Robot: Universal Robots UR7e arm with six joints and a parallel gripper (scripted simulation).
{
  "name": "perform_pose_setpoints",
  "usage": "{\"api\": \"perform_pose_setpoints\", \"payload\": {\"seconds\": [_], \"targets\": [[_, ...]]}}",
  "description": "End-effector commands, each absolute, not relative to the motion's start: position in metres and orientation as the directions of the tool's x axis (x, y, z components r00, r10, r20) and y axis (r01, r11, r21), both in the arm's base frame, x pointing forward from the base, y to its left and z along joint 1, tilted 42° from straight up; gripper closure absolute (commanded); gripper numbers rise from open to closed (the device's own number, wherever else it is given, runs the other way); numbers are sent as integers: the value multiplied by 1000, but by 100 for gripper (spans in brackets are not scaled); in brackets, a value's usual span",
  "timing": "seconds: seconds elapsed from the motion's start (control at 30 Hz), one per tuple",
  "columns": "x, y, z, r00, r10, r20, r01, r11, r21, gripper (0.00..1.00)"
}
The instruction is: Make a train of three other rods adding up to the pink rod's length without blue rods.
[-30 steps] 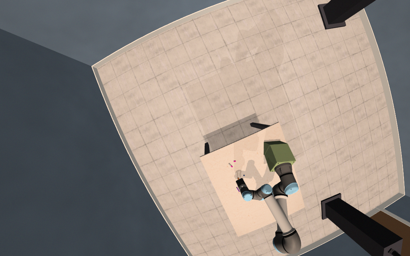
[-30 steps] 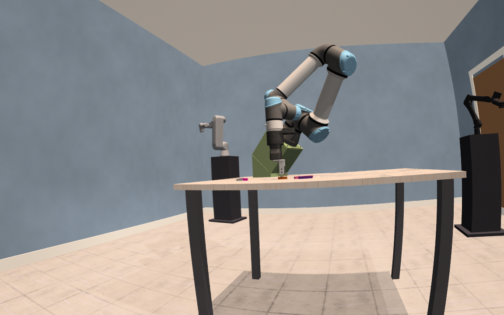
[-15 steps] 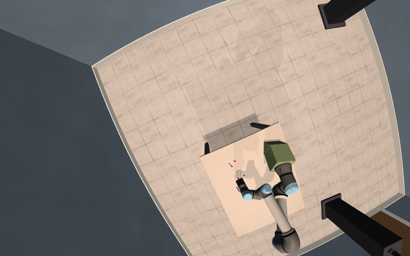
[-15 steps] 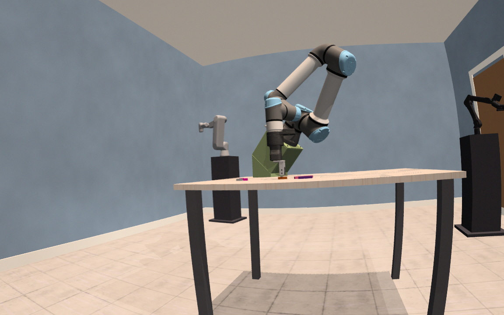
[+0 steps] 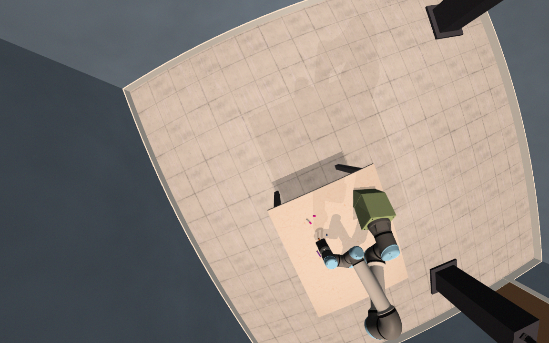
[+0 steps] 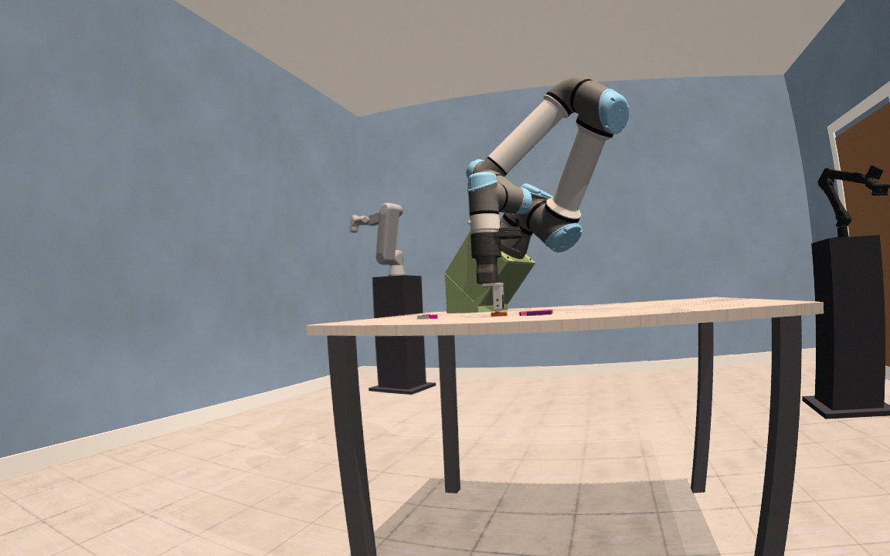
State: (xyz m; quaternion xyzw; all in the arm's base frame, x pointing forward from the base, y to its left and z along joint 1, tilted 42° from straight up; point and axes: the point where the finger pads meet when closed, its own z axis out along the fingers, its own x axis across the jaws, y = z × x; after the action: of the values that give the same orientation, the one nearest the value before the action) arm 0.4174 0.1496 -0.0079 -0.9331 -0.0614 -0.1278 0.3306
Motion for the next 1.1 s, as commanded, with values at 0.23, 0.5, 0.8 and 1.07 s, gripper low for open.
{"api": "perform_pose_setpoints", "payload": {"seconds": [0.23,0.5,0.8,1.07], "targets": [[418,149,-8,960,30,280,199,-774,-601,46],[418,149,-8,960,30,280,199,-774,-601,46],[418,151,-10,960,30,280,199,-774,-601,46],[419,155,-14,960,30,280,199,-774,-601,46]]}}
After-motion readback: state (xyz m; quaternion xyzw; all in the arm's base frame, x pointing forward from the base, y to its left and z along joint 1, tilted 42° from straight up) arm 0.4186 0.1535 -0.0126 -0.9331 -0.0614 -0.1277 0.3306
